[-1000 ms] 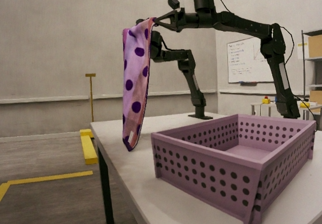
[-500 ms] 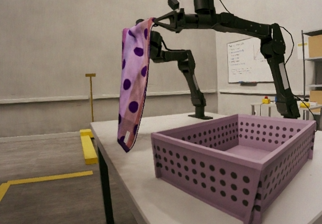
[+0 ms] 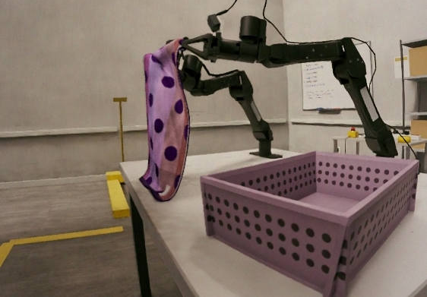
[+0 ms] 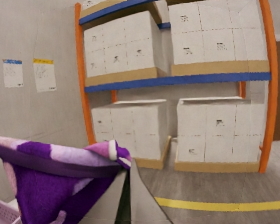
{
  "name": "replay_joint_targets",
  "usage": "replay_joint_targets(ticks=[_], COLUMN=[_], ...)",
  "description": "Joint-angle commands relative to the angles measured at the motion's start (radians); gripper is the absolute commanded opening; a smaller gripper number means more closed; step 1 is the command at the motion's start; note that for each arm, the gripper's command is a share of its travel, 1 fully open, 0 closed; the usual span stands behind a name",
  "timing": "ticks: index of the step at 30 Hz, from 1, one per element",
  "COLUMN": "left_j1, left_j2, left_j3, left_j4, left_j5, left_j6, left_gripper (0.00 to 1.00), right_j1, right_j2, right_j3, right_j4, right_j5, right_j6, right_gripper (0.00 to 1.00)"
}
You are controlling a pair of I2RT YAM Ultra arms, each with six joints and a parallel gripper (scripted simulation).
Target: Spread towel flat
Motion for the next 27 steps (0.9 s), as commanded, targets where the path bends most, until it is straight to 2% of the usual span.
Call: replay_joint_targets(ticks=[1, 5, 10, 11, 16, 17, 19, 20, 24, 25, 27], left_j1=[0.018, 0.017, 0.018, 0.003, 0.002, -0.005, 0.000, -0.011, 0.007, -0.006, -0.006], left_j2=[-0.006, -0.038, 0.012, 0.044, 0.021, 0.002, 0.000, -0.012, -0.015, -0.040, -0.041], left_j3=[0.005, 0.005, 0.027, 0.038, 0.040, 0.040, 0.035, -0.008, 0.007, -0.030, -0.031], left_j4=[0.149, 0.157, 0.154, 0.211, 0.207, 0.156, 0.184, 0.117, 0.117, 0.069, 0.068], left_j5=[-0.017, -0.018, -0.017, -0.017, -0.017, -0.017, -0.017, -0.017, -0.018, -0.017, -0.017], left_j6=[-0.004, -0.004, -0.004, -0.004, -0.004, -0.005, -0.005, -0.004, -0.004, -0.004, -0.004], left_gripper=[0.00, 0.00, 0.00, 0.00, 0.00, 0.00, 0.00, 0.00, 0.00, 0.00, 0.00], right_j1=[0.012, 0.007, -0.006, -0.017, -0.016, -0.016, -0.016, -0.016, -0.016, -0.016, -0.016], right_j2=[-0.020, -0.043, -0.019, 0.002, -0.010, -0.042, -0.042, -0.058, -0.063, -0.097, -0.101], right_j3=[0.061, 0.059, 0.077, 0.085, 0.099, 0.088, 0.088, 0.041, 0.048, 0.003, -0.003], right_j4=[0.064, 0.066, 0.044, 0.077, 0.036, 0.012, 0.012, -0.032, -0.032, -0.080, -0.080], right_j5=[0.020, 0.020, 0.021, 0.020, 0.021, 0.021, 0.021, 0.021, 0.021, 0.021, 0.021], right_j6=[0.007, 0.006, 0.005, 0.004, 0.004, 0.004, 0.004, 0.004, 0.004, 0.004, 0.004], right_gripper=[0.00, 0.00, 0.00, 0.00, 0.00, 0.00, 0.00, 0.00, 0.00, 0.00, 0.00])
